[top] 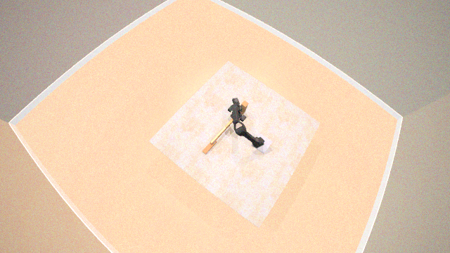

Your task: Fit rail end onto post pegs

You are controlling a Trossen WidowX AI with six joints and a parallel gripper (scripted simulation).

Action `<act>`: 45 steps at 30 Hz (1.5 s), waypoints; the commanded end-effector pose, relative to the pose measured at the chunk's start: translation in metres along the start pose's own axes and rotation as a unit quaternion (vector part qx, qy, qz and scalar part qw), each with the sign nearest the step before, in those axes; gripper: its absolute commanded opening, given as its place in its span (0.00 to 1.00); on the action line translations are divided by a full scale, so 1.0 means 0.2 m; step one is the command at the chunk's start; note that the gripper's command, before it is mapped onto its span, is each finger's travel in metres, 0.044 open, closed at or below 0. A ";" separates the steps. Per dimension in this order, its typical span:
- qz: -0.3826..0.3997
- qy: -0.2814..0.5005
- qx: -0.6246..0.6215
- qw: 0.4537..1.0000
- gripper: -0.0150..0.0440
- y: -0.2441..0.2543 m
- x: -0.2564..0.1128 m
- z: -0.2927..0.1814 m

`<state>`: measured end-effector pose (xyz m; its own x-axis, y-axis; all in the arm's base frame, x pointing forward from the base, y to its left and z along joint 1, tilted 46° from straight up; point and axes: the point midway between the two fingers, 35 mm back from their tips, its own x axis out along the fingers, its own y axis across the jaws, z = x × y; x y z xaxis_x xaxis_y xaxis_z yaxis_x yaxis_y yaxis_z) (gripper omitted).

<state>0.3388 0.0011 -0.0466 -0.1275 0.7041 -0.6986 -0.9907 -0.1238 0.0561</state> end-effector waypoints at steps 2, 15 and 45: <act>-0.005 0.002 -0.001 1.000 0.25 -0.01 -0.02 -0.02; -0.005 0.002 -0.001 1.000 0.25 -0.01 -0.01 -0.04; -0.005 0.003 -0.001 1.000 0.25 -0.01 -0.02 -0.08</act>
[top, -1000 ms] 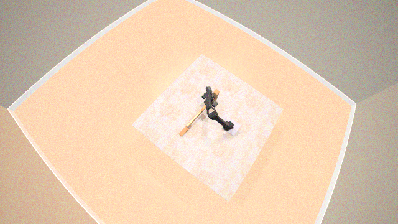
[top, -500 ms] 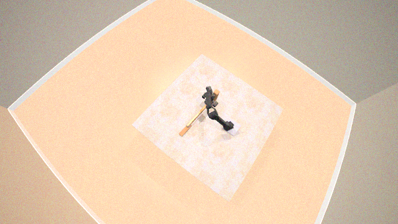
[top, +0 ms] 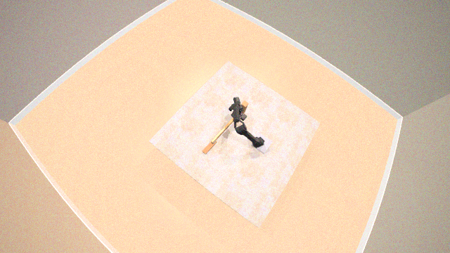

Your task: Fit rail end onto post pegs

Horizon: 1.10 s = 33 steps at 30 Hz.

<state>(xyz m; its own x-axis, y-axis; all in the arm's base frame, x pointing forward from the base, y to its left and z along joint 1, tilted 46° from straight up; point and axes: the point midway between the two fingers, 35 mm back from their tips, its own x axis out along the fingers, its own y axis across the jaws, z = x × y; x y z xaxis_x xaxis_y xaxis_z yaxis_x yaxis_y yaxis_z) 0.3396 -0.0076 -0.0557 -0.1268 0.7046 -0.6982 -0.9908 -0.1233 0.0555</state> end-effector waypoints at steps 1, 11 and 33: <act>-0.004 0.003 -0.001 1.000 0.25 -0.01 -0.02 -0.02; -0.004 0.003 -0.001 1.000 0.25 -0.01 -0.01 -0.03; 0.000 0.000 0.000 1.000 0.34 0.00 0.00 -0.05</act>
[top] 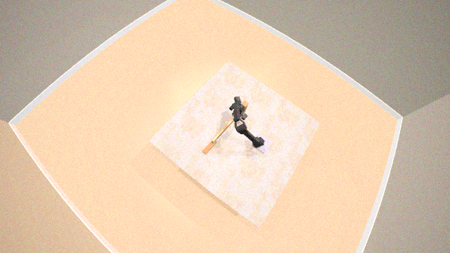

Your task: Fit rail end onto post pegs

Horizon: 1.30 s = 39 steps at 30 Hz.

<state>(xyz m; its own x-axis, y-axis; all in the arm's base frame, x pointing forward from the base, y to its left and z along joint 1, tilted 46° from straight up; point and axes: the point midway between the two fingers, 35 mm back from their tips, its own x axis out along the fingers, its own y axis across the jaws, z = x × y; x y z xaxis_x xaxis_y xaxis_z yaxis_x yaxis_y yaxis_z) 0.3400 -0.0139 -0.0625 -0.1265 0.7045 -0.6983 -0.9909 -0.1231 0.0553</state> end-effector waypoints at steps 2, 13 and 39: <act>0.000 0.000 0.000 1.000 0.43 0.00 0.00 0.00; 0.000 0.000 0.000 1.000 0.92 0.00 0.00 0.00; -0.004 0.003 -0.001 1.000 1.00 0.00 -0.15 0.15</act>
<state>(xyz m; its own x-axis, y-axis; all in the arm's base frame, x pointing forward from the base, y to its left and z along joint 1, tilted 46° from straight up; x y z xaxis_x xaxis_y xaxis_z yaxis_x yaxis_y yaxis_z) 0.3419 -0.0148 -0.0205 -0.1161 0.7015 -0.7032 -0.9918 -0.1197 0.0443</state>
